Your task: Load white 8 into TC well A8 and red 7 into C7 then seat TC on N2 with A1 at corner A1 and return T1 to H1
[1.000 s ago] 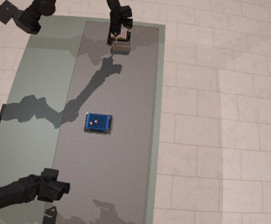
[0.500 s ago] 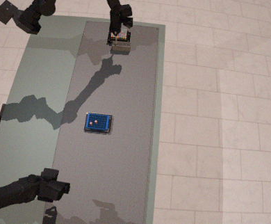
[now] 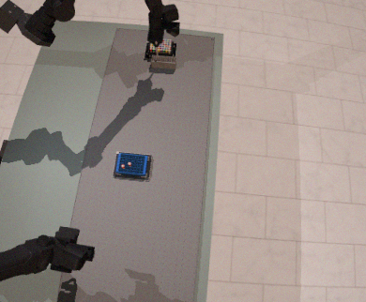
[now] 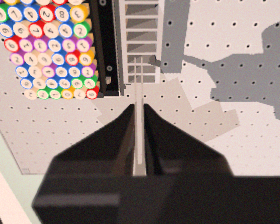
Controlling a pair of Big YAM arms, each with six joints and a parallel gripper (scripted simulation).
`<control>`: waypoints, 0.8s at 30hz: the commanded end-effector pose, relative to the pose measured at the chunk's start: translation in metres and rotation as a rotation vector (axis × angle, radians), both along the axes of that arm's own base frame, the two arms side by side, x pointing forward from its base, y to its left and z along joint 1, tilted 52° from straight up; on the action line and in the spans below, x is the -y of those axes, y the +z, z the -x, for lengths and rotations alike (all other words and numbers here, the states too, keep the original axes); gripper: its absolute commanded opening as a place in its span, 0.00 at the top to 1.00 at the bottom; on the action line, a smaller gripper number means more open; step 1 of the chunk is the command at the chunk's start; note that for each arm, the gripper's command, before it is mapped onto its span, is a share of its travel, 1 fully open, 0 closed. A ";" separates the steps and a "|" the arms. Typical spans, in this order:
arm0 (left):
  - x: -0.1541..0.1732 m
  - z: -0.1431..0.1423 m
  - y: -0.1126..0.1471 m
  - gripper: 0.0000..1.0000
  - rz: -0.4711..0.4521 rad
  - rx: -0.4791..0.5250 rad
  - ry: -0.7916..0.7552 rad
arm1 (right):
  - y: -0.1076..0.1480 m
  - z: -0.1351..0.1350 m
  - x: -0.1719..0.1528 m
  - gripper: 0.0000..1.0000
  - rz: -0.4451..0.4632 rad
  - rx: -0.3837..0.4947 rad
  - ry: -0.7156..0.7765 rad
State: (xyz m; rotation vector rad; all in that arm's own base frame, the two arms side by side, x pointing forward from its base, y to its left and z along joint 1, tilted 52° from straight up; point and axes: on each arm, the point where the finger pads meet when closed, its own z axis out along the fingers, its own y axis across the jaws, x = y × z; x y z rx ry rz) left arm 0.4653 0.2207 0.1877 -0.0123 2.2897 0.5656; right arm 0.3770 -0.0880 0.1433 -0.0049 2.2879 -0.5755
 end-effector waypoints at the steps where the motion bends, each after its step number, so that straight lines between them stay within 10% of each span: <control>1: 0.008 0.004 0.008 0.93 0.001 0.009 -0.004 | 0.004 -0.002 -0.001 0.00 0.010 -0.001 0.011; 24: 0.013 0.014 0.016 0.93 0.001 0.009 -0.002 | 0.004 -0.002 -0.001 0.00 0.010 -0.001 0.011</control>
